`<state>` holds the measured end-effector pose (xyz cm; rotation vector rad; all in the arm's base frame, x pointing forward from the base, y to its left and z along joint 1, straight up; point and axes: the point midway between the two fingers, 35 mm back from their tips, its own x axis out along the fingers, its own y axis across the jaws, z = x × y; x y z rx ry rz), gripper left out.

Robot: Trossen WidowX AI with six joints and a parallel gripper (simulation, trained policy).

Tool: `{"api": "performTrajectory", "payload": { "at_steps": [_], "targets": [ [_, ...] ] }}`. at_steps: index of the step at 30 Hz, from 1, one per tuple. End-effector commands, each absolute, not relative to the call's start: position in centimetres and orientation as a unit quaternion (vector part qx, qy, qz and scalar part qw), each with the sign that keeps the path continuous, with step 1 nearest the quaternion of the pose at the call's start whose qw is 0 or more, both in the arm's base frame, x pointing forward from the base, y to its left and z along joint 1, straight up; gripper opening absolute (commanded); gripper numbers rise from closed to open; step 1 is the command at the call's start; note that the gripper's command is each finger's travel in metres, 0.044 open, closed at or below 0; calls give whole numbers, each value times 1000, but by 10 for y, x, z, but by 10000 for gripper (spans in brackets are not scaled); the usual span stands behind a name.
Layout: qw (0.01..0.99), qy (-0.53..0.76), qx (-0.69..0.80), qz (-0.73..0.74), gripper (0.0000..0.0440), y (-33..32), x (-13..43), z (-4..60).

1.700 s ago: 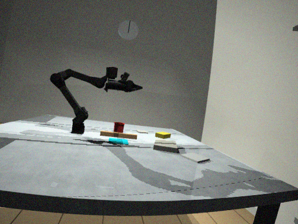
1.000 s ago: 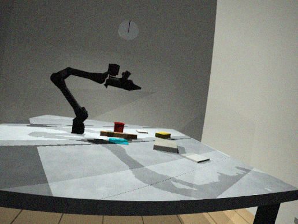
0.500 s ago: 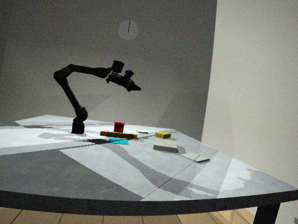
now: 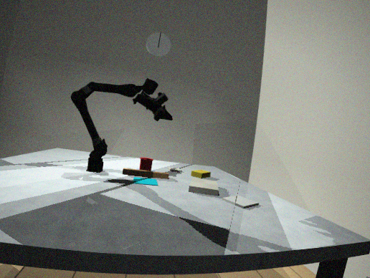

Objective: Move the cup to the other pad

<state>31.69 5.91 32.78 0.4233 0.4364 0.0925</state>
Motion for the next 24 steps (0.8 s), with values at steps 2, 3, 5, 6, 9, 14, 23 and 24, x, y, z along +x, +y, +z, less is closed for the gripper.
{"api": "performTrajectory", "payload": {
  "at_steps": [2,3,5,6,9,14,23,24],
  "targets": [
    [941,244,233,42,133,66,318,326],
    [938,250,238,40,133,67,318,326],
    [931,264,249,37,134,70,318,324],
    [928,271,254,35,135,71,318,324],
    [917,292,270,29,136,75,317,321],
    [898,327,294,15,137,81,315,317],
    [862,387,327,-16,135,91,310,306],
    [858,394,330,-20,135,92,310,304]
  ]
}}
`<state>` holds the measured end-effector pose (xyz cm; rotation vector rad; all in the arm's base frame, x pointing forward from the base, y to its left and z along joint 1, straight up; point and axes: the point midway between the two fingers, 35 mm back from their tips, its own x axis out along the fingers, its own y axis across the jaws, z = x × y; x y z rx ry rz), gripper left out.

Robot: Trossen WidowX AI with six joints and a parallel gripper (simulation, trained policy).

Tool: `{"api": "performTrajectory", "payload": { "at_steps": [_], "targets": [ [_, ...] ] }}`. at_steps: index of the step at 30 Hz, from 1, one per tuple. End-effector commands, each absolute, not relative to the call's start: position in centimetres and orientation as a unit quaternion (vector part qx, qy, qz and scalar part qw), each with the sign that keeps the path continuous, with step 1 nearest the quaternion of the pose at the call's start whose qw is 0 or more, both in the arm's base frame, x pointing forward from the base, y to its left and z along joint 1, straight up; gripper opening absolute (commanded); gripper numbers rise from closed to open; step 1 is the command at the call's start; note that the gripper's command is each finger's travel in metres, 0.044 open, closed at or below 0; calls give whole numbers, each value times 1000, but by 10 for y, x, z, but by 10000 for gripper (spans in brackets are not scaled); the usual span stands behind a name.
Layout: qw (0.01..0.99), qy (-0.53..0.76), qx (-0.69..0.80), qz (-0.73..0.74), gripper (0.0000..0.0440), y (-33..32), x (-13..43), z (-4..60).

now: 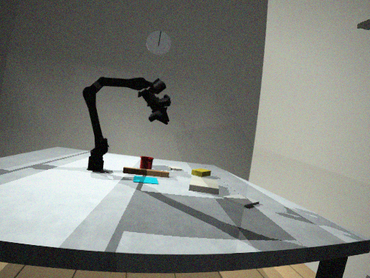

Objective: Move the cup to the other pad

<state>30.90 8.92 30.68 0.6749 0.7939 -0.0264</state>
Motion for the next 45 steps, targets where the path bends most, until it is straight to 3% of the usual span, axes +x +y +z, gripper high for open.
{"api": "performTrajectory", "payload": {
  "at_steps": [1,13,45],
  "targets": [
    [853,400,333,-25,134,93,309,303],
    [806,477,342,-82,117,99,300,277],
    [685,640,255,-237,147,87,258,194]
  ]
}}
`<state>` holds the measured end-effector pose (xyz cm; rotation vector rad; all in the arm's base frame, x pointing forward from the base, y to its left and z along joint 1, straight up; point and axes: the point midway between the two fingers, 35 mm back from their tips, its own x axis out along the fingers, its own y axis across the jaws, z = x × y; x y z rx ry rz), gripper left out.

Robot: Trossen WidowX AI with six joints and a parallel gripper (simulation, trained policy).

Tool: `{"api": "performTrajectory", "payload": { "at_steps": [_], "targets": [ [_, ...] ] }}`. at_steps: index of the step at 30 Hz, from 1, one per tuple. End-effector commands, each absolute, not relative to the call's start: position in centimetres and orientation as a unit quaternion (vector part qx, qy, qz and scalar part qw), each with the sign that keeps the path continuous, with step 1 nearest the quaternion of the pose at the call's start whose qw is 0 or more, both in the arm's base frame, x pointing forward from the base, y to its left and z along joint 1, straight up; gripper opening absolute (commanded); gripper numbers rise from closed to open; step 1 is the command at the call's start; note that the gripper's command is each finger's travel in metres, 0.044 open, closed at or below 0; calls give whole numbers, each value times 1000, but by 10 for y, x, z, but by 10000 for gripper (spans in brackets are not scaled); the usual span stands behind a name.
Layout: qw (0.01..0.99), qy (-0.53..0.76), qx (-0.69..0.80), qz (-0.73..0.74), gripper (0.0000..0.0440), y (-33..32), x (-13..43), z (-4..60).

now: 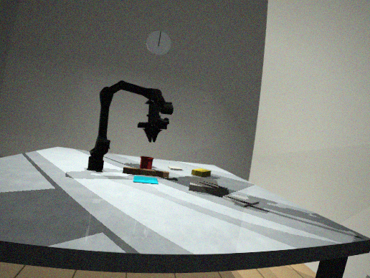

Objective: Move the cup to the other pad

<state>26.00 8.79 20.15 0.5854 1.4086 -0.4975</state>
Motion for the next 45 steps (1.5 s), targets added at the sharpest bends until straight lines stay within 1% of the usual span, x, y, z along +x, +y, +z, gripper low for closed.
{"api": "performTrajectory", "payload": {
  "at_steps": [1,26,45],
  "targets": [
    [682,643,252,-241,148,86,257,192],
    [637,676,208,-305,183,85,241,127],
    [633,698,166,-292,182,84,233,70]
  ]
}}
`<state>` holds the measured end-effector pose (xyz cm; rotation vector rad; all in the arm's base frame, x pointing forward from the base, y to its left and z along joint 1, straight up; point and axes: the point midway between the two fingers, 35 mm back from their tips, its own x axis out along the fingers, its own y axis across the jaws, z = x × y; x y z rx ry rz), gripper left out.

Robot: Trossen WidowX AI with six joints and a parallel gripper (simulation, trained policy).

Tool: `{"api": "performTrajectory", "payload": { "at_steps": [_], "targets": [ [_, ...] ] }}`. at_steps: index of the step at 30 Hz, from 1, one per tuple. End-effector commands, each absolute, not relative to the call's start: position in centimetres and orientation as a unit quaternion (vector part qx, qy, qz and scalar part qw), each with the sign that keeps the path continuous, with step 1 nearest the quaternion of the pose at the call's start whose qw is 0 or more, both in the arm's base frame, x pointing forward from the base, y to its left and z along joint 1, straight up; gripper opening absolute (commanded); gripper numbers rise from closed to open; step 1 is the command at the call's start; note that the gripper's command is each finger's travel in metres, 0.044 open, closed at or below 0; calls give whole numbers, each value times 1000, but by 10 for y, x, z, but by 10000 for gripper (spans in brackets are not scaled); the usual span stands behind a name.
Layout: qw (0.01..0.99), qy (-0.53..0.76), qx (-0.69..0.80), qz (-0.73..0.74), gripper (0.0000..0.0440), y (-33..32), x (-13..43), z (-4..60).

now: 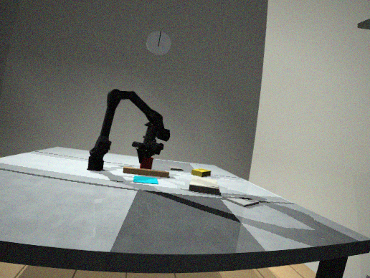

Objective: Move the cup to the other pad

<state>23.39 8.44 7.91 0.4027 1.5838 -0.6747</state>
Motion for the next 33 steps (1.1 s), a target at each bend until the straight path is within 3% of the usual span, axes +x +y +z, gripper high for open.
{"api": "performTrajectory", "payload": {
  "at_steps": [1,7,9,33],
  "targets": [
    [633,699,164,-289,181,84,232,68],
    [642,703,146,-269,39,82,232,56],
    [646,701,144,-265,10,81,233,57],
    [665,665,211,-266,0,73,239,107]
  ]
}}
